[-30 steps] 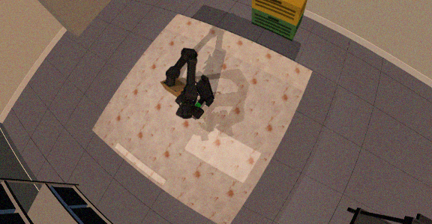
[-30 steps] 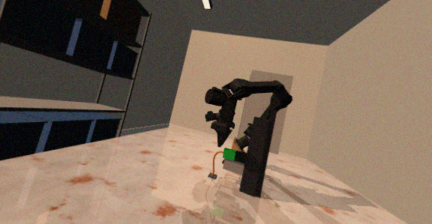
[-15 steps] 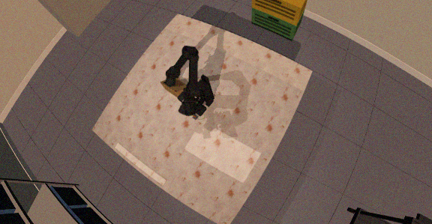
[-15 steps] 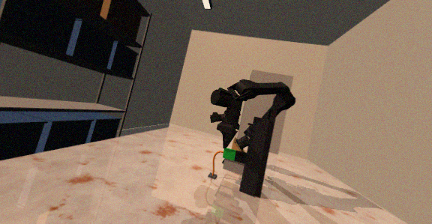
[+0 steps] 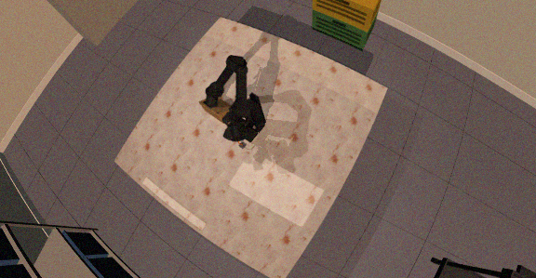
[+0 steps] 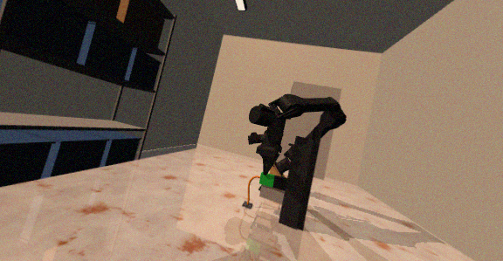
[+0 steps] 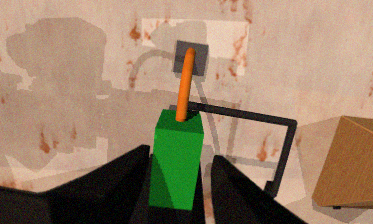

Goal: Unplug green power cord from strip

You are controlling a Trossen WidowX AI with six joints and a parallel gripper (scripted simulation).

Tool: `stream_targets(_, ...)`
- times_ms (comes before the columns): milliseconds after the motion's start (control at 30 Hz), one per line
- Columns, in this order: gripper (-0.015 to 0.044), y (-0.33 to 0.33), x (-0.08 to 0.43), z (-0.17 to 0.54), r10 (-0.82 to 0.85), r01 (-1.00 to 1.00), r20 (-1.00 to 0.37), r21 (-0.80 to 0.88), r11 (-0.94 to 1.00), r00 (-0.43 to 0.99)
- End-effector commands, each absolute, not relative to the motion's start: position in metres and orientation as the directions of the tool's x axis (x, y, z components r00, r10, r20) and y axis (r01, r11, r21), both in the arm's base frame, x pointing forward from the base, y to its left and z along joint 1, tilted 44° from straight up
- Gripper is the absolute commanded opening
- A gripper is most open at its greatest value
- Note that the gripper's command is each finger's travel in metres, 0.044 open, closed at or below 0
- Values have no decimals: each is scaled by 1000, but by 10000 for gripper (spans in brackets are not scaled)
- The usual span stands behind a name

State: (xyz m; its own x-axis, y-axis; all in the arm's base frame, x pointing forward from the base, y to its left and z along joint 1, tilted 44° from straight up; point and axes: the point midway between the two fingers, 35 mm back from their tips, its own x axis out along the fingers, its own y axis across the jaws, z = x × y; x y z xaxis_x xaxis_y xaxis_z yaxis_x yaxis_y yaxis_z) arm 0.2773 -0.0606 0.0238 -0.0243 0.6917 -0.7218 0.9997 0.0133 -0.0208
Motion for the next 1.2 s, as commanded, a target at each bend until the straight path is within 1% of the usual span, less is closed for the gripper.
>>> stream_targets(0, 160, -56, 278, 22, 694, 1000, -720, -18, 10, -20)
stream_targets(167, 160, -54, 277, 19, 694, 1000, -720, -18, 10, -20)
stream_targets(233, 108, -55, 277, 19, 692, 1000, -722, -20, 14, -25)
stream_targets(567, 41, -55, 277, 19, 692, 1000, -722, -20, 14, -25)
stream_targets(633, 0, -56, 277, 19, 691, 1000, -722, -20, 14, -24)
stream_targets(1167, 0, -74, 279, 3, 690, 1000, -723, -19, 12, -23)
